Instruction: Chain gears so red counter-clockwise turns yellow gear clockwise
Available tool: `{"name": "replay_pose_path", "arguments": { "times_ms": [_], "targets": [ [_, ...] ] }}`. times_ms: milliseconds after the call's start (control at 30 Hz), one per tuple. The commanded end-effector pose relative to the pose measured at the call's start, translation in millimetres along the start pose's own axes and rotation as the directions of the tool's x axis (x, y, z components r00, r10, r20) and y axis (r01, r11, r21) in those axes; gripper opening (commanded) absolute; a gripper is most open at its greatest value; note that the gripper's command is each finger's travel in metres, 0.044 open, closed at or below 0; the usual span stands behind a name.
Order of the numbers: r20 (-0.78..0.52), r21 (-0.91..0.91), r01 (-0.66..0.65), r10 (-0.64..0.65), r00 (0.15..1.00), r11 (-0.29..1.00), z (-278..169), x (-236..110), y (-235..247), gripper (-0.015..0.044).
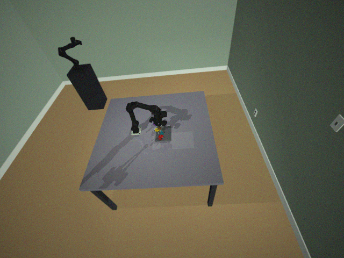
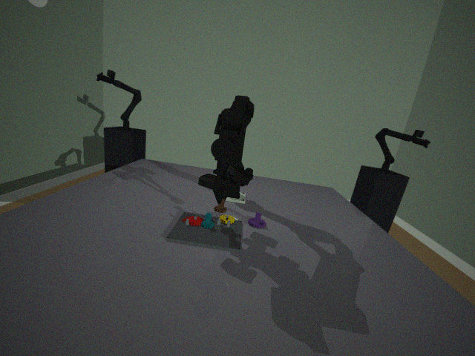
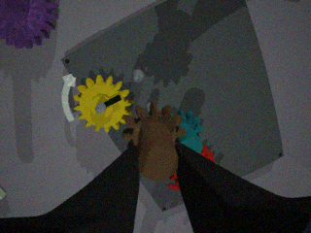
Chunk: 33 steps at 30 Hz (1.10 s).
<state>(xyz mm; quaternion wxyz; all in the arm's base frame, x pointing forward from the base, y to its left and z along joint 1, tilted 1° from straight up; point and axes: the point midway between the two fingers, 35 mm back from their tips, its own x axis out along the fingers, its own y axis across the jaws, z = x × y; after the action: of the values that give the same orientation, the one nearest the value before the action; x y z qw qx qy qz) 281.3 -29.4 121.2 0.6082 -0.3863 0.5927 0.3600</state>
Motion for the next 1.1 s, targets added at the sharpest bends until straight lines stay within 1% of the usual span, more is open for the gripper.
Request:
{"name": "replay_pose_path", "arguments": {
  "times_ms": [0,300,600,900,1067],
  "targets": [
    [0.004,-0.093,-0.001,0.001,1.000,0.996,0.6,-0.4,0.2,0.0000],
    [0.004,-0.349,0.000,0.001,1.000,0.937,0.6,-0.5,0.1,0.0000],
    [0.004,-0.576,0.001,0.001,1.000,0.817,0.6,-0.6,0.0,0.0000],
    [0.004,-0.601,0.002,0.001,1.000,0.799,0.6,-0.4,-0.1,0.0000],
    [0.004,-0.673,0.002,0.001,1.000,0.739,0.9,2.8,-0.1,0.0000]
  ]
}}
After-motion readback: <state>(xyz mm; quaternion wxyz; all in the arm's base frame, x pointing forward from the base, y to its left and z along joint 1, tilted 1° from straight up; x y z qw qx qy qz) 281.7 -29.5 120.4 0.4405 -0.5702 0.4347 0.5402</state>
